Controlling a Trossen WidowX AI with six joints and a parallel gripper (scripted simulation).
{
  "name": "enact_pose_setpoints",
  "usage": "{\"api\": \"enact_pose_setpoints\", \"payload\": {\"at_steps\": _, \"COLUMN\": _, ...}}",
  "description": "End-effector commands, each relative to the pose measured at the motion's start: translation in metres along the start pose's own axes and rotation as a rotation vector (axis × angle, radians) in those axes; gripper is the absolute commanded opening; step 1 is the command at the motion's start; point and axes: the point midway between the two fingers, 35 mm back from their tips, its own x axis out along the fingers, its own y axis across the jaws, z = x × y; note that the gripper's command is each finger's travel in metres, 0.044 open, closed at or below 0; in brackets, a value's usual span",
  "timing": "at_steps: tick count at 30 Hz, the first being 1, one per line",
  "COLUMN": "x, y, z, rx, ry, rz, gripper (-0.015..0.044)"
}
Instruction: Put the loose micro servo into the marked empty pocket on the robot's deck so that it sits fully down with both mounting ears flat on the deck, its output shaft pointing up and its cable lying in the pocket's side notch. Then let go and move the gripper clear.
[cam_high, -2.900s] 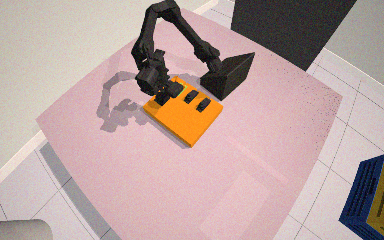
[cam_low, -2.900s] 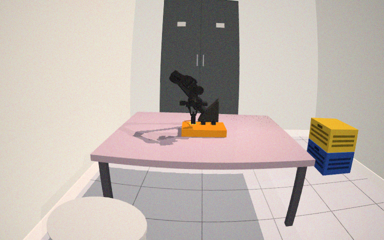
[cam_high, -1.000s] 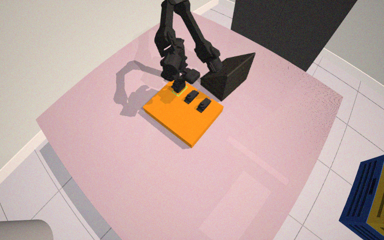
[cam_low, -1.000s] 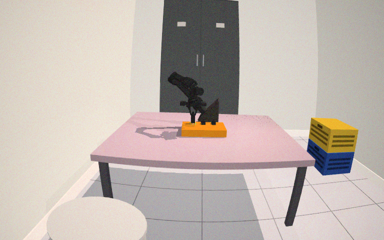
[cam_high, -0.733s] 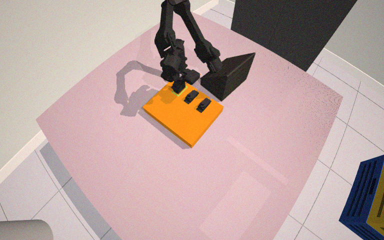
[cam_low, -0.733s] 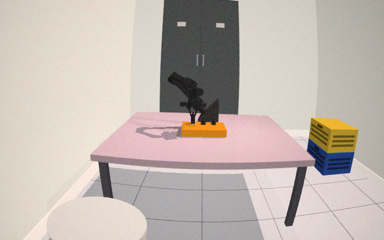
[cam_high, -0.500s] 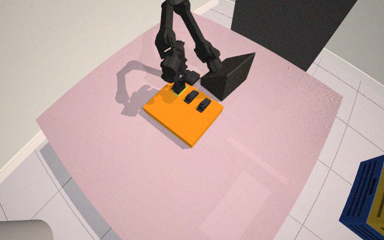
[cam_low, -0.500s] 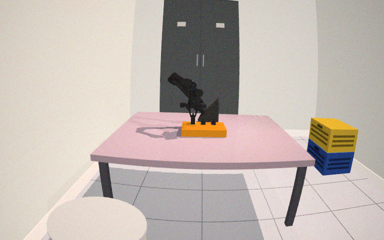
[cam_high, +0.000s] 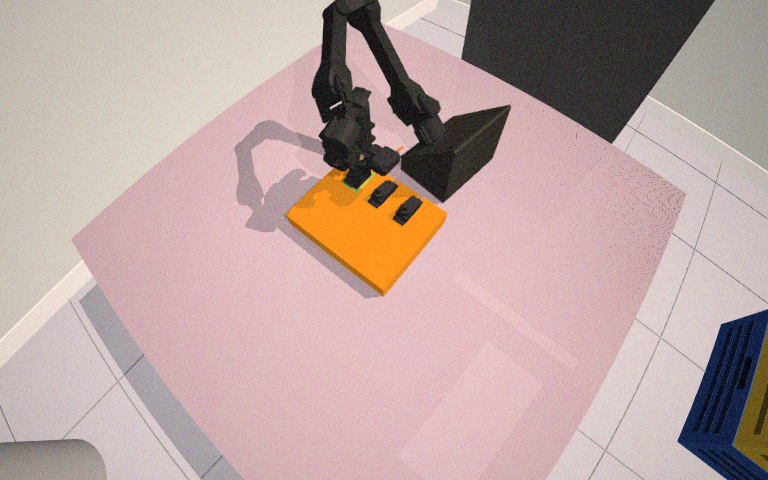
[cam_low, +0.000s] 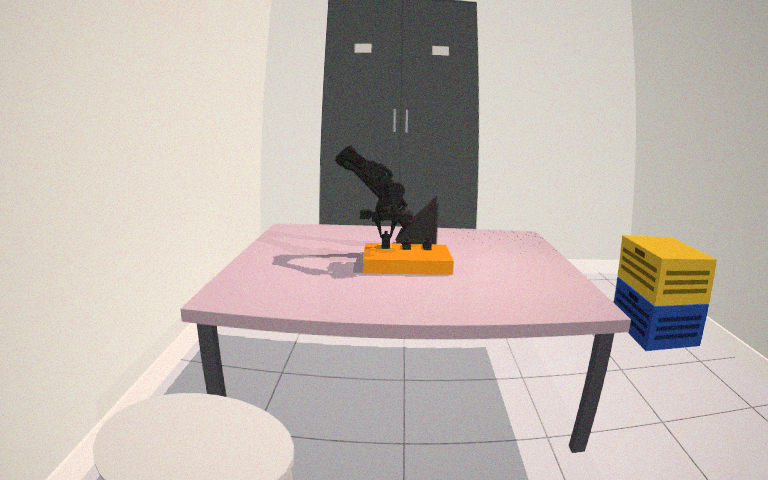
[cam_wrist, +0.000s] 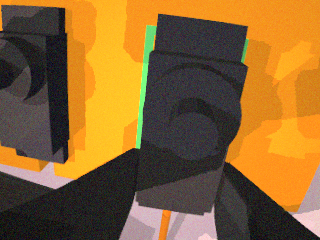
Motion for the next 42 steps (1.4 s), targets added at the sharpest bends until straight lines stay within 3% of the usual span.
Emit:
{"api": "enact_pose_setpoints", "payload": {"at_steps": 1, "x": 0.003, "y": 0.000, "z": 0.001, "rx": -0.003, "ry": -0.005, "rz": -0.004, "gripper": 0.0000}}
{"api": "enact_pose_setpoints", "payload": {"at_steps": 21, "x": 0.023, "y": -0.001, "z": 0.001, "rx": -0.003, "ry": -0.005, "rz": -0.005, "gripper": 0.0000}}
{"api": "enact_pose_setpoints", "payload": {"at_steps": 28, "x": 0.021, "y": 0.000, "z": -0.001, "rx": -0.003, "ry": -0.005, "rz": -0.005, "gripper": 0.0184}}
{"api": "enact_pose_setpoints", "payload": {"at_steps": 35, "x": -0.012, "y": 0.000, "z": -0.003, "rx": -0.004, "ry": -0.005, "rz": -0.003, "gripper": 0.0187}}
{"api": "enact_pose_setpoints", "payload": {"at_steps": 39, "x": -0.014, "y": 0.001, "z": -0.001, "rx": -0.004, "ry": -0.005, "rz": -0.003, "gripper": 0.0187}}
{"api": "enact_pose_setpoints", "payload": {"at_steps": 42, "x": -0.017, "y": 0.000, "z": 0.008, "rx": -0.008, "ry": -0.012, "rz": -0.006, "gripper": 0.0266}}
